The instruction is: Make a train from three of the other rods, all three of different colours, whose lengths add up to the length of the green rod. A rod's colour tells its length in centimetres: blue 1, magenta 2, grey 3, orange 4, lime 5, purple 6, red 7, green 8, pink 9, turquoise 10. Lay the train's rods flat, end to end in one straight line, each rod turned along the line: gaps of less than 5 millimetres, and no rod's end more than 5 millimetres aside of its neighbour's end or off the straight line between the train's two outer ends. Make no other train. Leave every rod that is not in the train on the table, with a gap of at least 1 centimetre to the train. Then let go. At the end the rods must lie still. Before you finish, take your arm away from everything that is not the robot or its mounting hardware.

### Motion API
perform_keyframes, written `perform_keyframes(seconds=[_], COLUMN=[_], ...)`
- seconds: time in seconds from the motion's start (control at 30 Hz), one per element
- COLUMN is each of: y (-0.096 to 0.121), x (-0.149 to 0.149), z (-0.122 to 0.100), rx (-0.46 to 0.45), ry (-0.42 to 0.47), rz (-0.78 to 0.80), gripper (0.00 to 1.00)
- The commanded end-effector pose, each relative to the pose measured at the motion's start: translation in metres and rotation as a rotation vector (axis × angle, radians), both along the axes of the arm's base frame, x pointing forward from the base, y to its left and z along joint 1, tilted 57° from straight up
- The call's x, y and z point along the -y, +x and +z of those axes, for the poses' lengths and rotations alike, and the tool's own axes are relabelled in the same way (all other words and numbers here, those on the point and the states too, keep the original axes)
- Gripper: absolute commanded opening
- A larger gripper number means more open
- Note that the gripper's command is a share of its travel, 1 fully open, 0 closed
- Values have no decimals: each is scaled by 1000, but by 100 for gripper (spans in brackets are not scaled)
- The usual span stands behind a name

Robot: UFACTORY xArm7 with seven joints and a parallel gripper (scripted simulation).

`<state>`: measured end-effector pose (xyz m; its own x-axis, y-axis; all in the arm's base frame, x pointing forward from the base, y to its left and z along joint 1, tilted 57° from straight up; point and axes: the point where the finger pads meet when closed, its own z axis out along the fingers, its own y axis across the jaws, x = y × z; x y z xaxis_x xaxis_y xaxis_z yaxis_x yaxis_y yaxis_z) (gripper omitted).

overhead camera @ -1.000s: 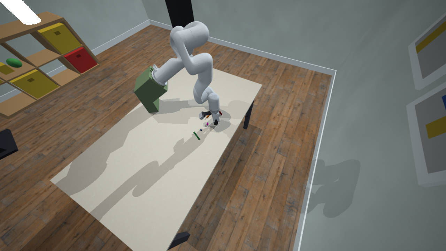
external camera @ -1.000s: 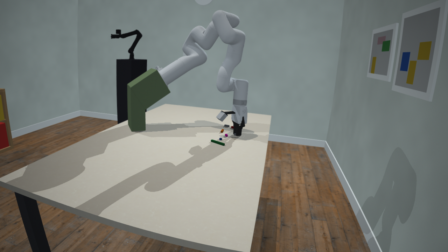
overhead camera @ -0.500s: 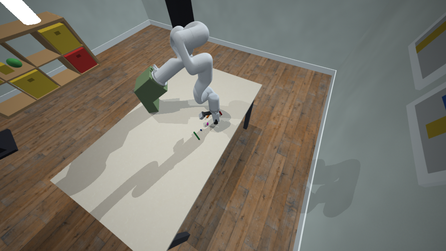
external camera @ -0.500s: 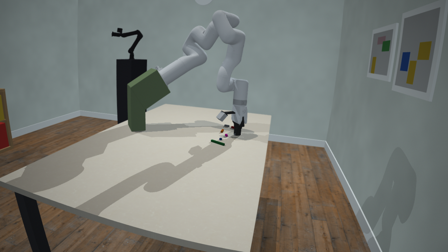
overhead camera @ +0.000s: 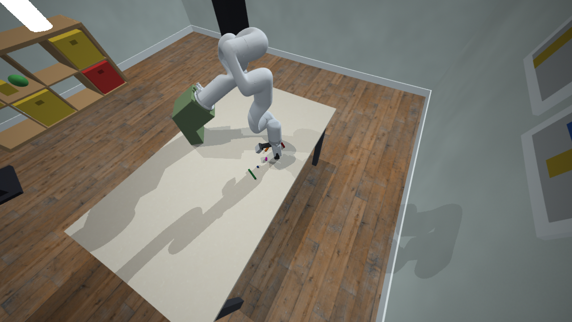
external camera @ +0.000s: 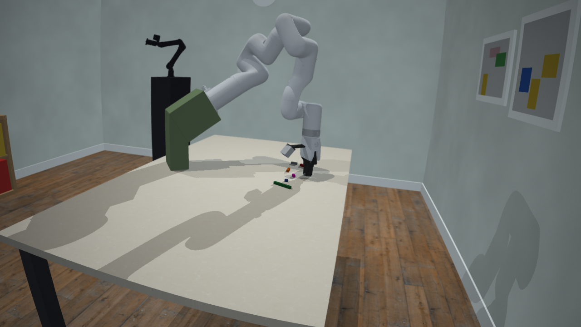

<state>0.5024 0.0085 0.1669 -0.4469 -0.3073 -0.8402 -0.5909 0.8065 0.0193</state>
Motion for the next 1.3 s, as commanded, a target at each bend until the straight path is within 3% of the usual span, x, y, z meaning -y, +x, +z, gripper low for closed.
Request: perform_keyframes(seconds=[0.0, 0.43, 1.0, 1.27], y=[0, -3, -63, -67], x=[1, 4, 48, 51], z=[0, 3, 51, 54], rx=[1, 1, 1, 1], ry=[0, 0, 0, 0], rz=[-2, -2, -2, -2], gripper=[4, 4, 4, 4])
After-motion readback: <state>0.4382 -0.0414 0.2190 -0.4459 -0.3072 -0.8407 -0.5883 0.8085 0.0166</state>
